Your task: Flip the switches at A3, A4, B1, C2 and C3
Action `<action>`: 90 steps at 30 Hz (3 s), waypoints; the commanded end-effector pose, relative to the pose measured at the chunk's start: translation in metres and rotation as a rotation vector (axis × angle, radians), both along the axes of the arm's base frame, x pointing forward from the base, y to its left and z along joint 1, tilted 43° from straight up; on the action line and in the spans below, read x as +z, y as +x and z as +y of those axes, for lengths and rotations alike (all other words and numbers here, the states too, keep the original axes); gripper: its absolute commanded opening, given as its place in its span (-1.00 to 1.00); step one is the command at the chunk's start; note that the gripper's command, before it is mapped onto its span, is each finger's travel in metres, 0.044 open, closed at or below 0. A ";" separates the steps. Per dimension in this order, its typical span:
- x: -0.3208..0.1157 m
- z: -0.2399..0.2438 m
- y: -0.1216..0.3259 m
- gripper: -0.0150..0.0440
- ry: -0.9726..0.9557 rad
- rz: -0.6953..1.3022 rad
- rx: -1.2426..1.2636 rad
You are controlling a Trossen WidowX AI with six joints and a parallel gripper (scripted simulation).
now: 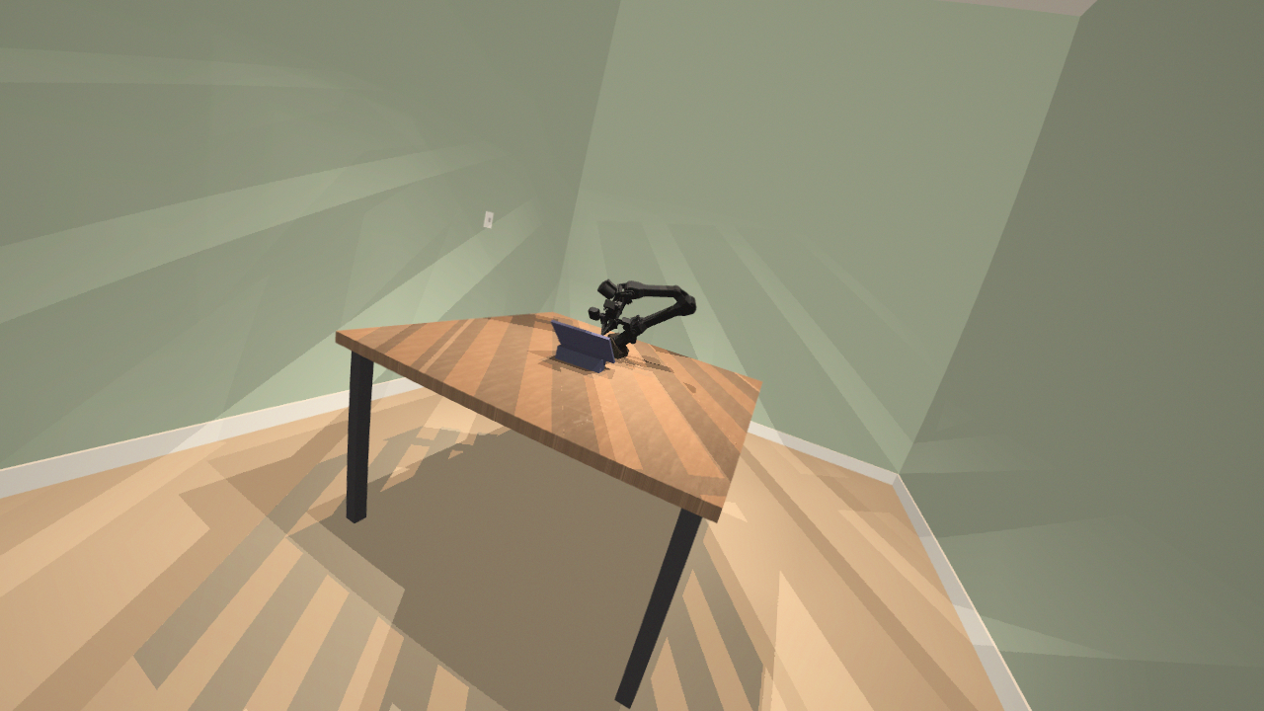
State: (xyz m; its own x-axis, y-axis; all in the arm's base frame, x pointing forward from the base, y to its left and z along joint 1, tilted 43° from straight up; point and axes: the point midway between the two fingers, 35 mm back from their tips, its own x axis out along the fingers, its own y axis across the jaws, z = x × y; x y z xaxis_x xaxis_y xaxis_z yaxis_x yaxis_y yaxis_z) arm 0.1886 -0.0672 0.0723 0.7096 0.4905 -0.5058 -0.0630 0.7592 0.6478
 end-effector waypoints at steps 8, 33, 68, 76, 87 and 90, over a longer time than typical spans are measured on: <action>-0.017 0.021 0.018 -0.49 0.020 -0.017 -0.009; -0.028 0.032 0.033 -0.49 0.021 -0.018 -0.009; -0.029 0.033 0.035 -0.49 0.021 -0.018 -0.009; -0.029 0.034 0.035 -0.49 0.021 -0.018 -0.009; -0.030 0.034 0.037 -0.49 0.021 -0.019 -0.009; -0.030 0.035 0.037 -0.49 0.021 -0.019 -0.009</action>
State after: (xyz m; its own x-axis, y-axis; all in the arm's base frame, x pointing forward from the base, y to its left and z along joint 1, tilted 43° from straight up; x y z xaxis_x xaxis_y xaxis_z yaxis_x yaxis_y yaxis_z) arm 0.2263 -0.0341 0.0444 0.7257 0.4947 -0.4781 -0.0767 0.7488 0.6584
